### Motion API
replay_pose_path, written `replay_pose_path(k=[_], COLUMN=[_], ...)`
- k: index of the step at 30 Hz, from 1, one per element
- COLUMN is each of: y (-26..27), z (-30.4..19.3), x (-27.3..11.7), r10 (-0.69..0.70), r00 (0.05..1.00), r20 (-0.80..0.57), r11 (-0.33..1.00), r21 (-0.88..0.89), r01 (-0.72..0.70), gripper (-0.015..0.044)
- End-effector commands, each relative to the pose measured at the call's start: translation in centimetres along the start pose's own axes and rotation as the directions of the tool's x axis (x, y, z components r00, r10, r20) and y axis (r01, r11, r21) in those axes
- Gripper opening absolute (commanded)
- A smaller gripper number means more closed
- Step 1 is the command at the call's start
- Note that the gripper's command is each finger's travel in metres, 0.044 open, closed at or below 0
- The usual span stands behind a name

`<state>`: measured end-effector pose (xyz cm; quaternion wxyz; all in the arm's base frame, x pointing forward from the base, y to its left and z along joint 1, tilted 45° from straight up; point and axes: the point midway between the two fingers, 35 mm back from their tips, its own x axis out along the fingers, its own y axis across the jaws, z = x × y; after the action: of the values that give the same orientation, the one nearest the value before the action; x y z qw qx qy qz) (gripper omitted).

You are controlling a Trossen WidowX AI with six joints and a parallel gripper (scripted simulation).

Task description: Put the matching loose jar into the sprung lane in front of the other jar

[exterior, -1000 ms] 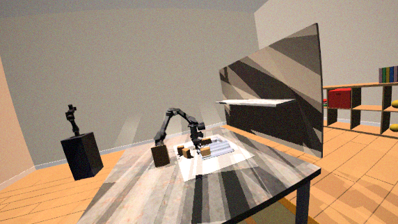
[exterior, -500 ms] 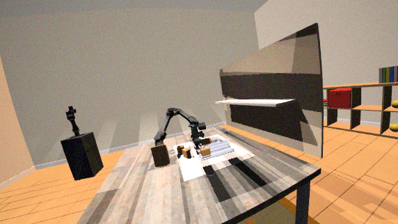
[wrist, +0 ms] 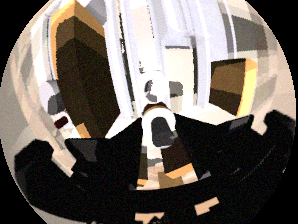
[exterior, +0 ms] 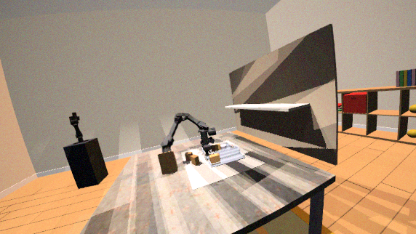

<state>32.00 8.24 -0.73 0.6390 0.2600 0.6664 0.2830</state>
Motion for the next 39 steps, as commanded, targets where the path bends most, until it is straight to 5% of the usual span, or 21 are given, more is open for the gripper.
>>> replay_pose_path(k=[1,39], y=[0.21,0.23], z=[1.15,2.15], x=[-0.36,-0.84], r10=[0.001,0.001], r00=[1.000,1.000], r20=[0.025,0.026], r11=[1.000,1.000], r21=[-0.017,-0.017], r01=[-0.001,-0.001], gripper=[0.0000,0.0000])
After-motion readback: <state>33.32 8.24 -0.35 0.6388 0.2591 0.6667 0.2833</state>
